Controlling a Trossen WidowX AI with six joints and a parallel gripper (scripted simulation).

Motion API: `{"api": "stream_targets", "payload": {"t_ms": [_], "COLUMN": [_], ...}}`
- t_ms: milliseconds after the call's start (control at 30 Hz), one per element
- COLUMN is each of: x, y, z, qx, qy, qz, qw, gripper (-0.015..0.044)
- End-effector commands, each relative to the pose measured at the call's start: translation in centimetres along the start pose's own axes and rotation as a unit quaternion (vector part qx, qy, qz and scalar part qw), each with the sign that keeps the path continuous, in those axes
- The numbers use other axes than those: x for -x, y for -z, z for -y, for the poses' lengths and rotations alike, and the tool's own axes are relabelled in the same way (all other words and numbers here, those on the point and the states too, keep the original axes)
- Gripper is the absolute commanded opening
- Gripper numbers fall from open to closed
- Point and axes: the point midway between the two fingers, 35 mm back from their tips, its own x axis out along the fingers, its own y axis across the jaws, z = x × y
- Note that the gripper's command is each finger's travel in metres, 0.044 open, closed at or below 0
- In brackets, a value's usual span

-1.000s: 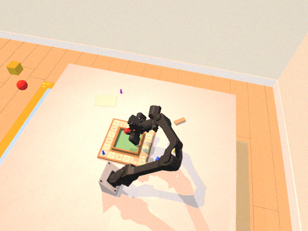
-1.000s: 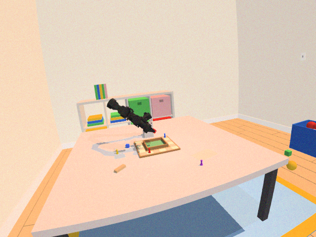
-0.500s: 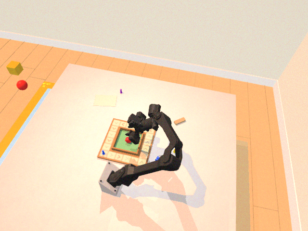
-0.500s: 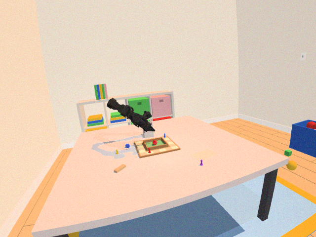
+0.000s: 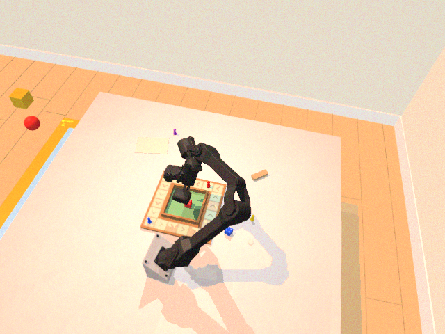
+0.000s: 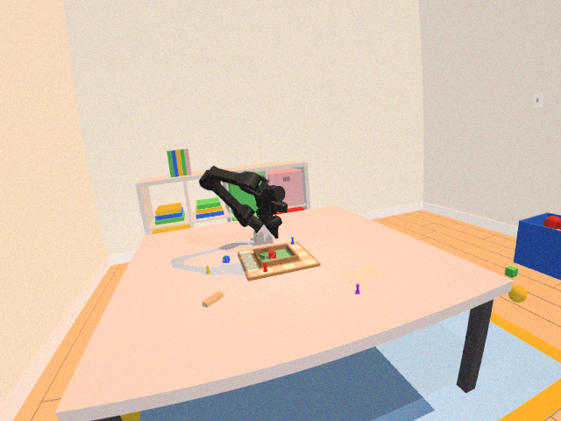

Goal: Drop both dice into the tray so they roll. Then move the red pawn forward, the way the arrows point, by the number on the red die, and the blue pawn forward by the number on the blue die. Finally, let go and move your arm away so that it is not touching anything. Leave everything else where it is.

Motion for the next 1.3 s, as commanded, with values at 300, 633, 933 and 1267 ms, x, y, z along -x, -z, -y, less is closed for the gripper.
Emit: {"api": "stream_targets", "payload": {"t_ms": [300,633,933,1267], "x": [0.2,0.2,0.0,-1.2], "y": [4.9,17.3,20.1,20.4], "z": [0.0,-4.3,-6.9,-6.9], "qx": [-0.214,-0.718,-0.829,-0.829], "qy": [0.042,0.091,0.108,0.108], "qz": [-0.057,-0.038,-0.036,-0.036], "qw": [0.974,0.689,0.548,0.548], "gripper": [0.0309,0.0275,0.0275,0.0275]}}
